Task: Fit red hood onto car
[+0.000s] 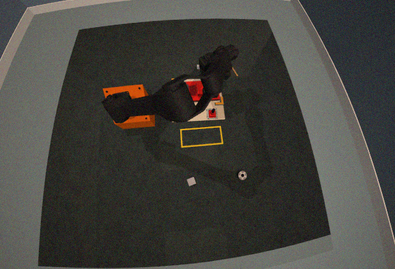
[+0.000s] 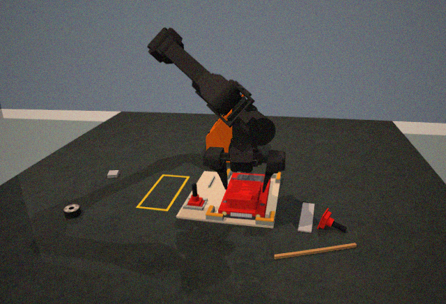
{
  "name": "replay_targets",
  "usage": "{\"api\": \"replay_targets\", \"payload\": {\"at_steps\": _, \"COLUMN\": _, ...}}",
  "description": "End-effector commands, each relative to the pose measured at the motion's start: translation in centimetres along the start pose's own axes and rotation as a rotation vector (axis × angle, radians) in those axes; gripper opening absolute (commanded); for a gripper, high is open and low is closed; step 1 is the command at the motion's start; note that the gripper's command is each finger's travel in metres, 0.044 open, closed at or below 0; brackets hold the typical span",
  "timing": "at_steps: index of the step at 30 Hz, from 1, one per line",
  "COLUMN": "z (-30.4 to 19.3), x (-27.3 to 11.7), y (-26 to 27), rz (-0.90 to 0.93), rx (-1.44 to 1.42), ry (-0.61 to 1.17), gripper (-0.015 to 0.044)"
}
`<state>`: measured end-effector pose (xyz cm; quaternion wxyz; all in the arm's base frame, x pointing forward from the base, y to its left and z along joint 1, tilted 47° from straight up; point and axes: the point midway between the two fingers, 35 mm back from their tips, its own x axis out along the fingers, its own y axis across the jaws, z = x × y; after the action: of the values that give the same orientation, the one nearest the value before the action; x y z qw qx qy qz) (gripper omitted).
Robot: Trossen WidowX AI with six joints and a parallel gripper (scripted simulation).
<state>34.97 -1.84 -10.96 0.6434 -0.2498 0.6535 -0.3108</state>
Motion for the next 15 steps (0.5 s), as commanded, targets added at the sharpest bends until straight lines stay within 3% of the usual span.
{"api": "replay_targets", "payload": {"at_steps": 1, "z": 0.5, "x": -3.1, "y": 0.2, "rz": 0.012, "rx": 0.009, "ry": -0.014, "gripper": 0.0440}}
{"api": "replay_targets", "payload": {"at_steps": 4, "z": 0.3, "x": -6.2, "y": 0.1, "rz": 0.009, "rx": 0.009, "ry": -0.012, "gripper": 0.0440}}
{"api": "replay_targets", "payload": {"at_steps": 15, "z": 0.3, "x": -6.5, "y": 0.1, "rz": 0.008, "rx": 0.009, "ry": -0.012, "gripper": 0.0440}}
